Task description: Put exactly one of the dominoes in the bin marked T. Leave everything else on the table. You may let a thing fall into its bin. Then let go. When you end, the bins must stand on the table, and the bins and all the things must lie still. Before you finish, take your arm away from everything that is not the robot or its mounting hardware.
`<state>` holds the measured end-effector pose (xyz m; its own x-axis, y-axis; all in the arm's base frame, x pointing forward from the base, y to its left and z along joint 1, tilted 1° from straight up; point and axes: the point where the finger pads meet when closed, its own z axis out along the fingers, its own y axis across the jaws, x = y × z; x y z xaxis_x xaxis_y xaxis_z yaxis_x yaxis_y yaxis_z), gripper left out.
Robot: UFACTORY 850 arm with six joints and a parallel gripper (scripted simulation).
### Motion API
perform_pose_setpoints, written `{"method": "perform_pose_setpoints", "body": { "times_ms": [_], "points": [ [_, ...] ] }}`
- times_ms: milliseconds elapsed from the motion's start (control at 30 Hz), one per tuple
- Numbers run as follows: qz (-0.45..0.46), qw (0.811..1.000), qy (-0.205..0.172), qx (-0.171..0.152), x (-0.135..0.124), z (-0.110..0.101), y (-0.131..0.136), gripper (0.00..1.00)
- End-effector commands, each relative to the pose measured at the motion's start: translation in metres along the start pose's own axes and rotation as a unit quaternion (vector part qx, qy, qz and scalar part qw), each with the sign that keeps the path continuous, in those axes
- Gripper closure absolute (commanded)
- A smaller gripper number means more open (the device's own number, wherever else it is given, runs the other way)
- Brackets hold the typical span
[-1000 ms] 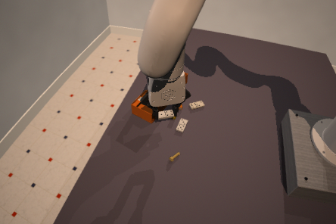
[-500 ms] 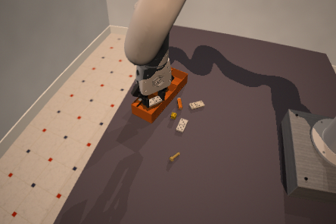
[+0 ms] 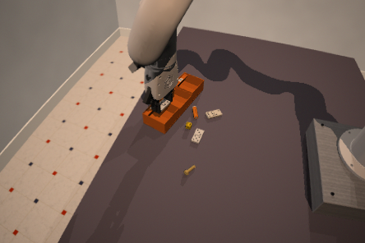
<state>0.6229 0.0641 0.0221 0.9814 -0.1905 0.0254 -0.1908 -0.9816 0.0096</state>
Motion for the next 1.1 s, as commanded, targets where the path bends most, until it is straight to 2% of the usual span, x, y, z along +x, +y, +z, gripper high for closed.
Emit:
{"method": "perform_pose_setpoints", "body": {
  "times_ms": [0, 633, 800, 1067],
  "points": [
    [-0.031, 0.999, -0.009, 0.016, 0.0, -0.001, -0.001, 1.0],
    [-0.031, 0.999, -0.009, 0.016, -0.002, -0.001, -0.001, 1.0],
    [-0.031, 0.999, -0.009, 0.016, -0.003, 0.009, -0.001, 1.0],
    [-0.031, 0.999, -0.009, 0.016, -0.003, 0.009, -0.001, 1.0]
  ]
}}
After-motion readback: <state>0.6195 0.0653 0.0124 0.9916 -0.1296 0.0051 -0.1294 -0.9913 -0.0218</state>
